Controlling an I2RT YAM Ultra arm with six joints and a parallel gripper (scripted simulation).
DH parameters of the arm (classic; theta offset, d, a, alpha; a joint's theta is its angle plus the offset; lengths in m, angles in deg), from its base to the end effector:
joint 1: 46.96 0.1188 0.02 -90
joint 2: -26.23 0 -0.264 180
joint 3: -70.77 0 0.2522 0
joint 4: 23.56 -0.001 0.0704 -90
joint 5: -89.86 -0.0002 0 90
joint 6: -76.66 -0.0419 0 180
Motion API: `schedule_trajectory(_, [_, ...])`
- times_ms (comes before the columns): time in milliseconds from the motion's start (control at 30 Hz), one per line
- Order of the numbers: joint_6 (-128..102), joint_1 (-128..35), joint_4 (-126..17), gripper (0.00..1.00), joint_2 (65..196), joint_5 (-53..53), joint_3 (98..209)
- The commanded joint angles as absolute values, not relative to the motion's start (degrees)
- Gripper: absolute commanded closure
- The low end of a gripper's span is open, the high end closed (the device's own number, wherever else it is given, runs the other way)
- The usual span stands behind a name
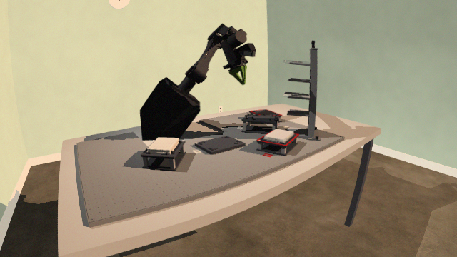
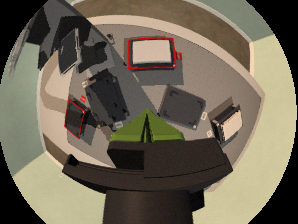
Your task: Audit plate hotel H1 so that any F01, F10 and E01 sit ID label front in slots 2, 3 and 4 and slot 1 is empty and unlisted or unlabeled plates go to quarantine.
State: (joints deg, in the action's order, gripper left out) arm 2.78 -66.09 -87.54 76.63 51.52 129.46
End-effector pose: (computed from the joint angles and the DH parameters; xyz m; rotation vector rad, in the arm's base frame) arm 0.1580 -0.0189 0.2788 -0.2705 2.2050 0.8083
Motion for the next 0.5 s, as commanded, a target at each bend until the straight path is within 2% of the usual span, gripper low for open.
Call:
schedule_trajectory(0, [3.33,-67.80,-82.04,1.00,73.83,54.89,126.62])
schedule_trajectory(467, [2.27,-71.39,-67.98,1.00,68.34,62.57,117.23])
